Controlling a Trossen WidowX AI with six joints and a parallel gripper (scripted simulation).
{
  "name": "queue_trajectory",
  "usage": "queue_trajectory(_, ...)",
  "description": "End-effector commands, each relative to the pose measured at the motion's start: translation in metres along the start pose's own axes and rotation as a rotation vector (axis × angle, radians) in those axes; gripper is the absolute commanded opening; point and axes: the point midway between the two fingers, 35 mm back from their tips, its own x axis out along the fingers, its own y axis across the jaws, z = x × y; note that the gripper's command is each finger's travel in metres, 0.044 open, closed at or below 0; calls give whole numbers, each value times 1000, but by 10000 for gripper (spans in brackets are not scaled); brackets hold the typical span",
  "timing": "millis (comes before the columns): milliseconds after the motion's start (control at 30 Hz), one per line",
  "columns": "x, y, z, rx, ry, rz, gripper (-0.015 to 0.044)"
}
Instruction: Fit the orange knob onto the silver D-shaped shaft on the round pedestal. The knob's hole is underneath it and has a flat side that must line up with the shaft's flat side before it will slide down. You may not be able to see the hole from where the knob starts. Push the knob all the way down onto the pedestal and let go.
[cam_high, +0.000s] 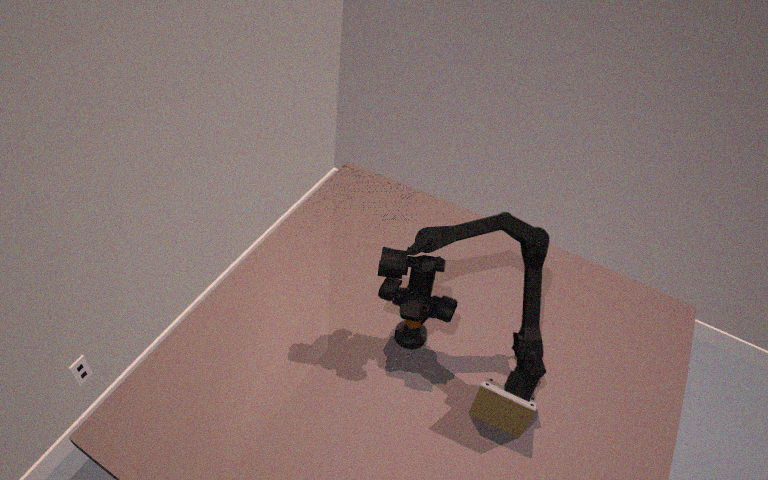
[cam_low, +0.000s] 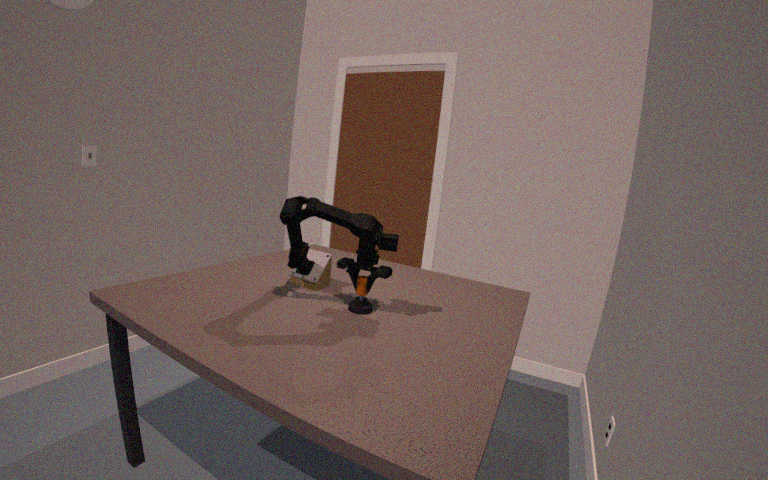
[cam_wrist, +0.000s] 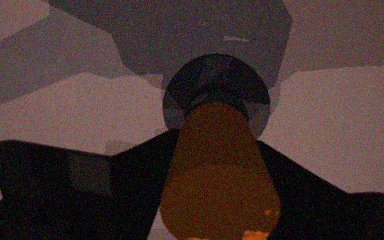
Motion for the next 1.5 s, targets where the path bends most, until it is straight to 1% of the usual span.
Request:
queue_trajectory(0,-4,-1,-2,-97,-1,-9,0)
queue_trajectory(67,-5,-2,-3,-171,-1,-10,0)
queue_trajectory(133,-5,-3,-3,-182,-1,-10,0)
queue_trajectory(1133,1,-1,1,-182,-1,-10,0)
queue_trajectory(1467,-3,-2,0,-182,-1,-10,0)
